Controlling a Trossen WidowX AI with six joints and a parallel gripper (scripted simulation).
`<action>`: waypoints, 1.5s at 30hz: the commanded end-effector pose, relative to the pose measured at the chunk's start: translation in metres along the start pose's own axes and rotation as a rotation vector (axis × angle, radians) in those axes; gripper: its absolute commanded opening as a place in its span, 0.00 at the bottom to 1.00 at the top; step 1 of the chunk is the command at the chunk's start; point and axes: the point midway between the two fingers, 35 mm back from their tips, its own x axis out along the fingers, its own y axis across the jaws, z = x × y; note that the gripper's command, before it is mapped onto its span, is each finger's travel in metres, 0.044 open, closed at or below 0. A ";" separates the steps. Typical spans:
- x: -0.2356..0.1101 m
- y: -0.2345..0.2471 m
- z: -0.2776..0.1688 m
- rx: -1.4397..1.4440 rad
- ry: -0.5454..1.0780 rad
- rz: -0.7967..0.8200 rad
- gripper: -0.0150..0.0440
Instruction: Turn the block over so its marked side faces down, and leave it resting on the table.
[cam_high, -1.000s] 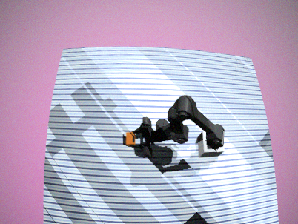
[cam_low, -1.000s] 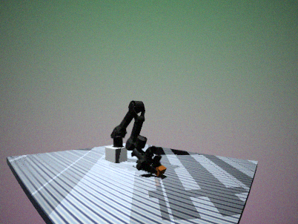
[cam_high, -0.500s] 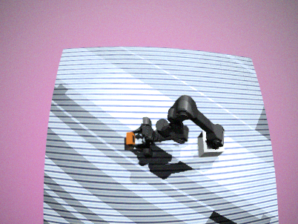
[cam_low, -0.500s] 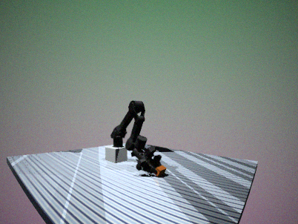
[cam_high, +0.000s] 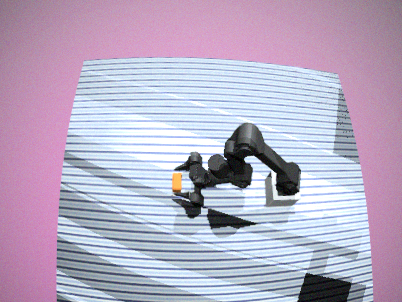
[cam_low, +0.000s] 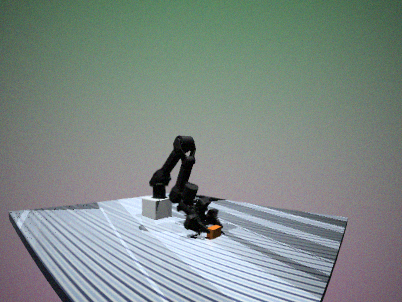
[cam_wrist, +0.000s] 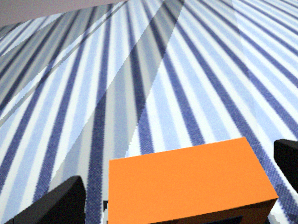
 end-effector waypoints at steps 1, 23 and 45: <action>0.000 0.001 0.000 0.005 -0.001 0.005 1.00; 0.000 0.001 0.000 0.005 -0.001 0.005 1.00; -0.041 0.000 0.058 0.002 0.555 0.005 1.00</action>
